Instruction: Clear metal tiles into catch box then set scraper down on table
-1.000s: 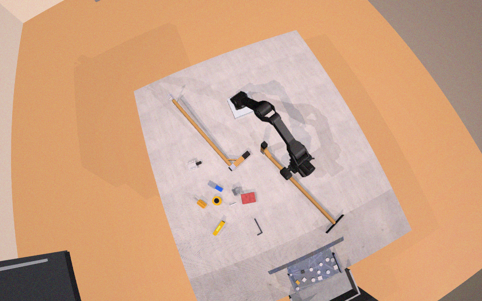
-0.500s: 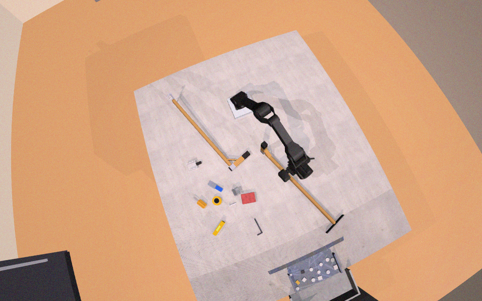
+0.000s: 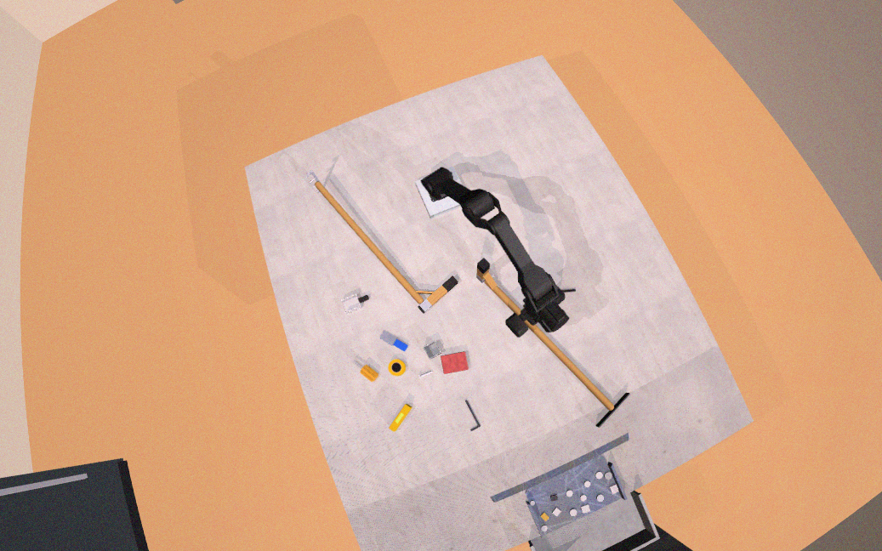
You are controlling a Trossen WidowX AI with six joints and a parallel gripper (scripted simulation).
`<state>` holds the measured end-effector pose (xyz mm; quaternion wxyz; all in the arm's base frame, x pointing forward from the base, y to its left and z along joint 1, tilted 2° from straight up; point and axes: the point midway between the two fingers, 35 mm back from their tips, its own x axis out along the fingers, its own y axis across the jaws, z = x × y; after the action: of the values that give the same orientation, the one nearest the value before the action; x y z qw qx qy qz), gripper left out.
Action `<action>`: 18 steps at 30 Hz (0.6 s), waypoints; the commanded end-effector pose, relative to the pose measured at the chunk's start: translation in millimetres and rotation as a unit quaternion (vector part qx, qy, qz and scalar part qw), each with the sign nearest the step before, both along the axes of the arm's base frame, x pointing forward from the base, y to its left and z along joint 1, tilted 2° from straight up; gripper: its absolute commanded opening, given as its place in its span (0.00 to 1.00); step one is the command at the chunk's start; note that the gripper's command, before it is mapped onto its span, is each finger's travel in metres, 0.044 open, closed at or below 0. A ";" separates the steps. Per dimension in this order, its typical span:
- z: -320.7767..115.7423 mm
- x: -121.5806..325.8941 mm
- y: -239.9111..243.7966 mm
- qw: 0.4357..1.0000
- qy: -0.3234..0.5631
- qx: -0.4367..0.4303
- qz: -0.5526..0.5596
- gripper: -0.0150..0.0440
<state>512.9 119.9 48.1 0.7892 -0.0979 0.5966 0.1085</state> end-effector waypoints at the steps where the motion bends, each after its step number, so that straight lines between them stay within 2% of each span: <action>1: -2.0 1.6 -2.7 1.000 0.002 0.001 0.002 0.25; 18: -1.4 8.0 -18.2 1.000 0.002 0.000 0.002 0.25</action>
<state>519.1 106.9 49.4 0.7889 -0.0985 0.5962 0.1117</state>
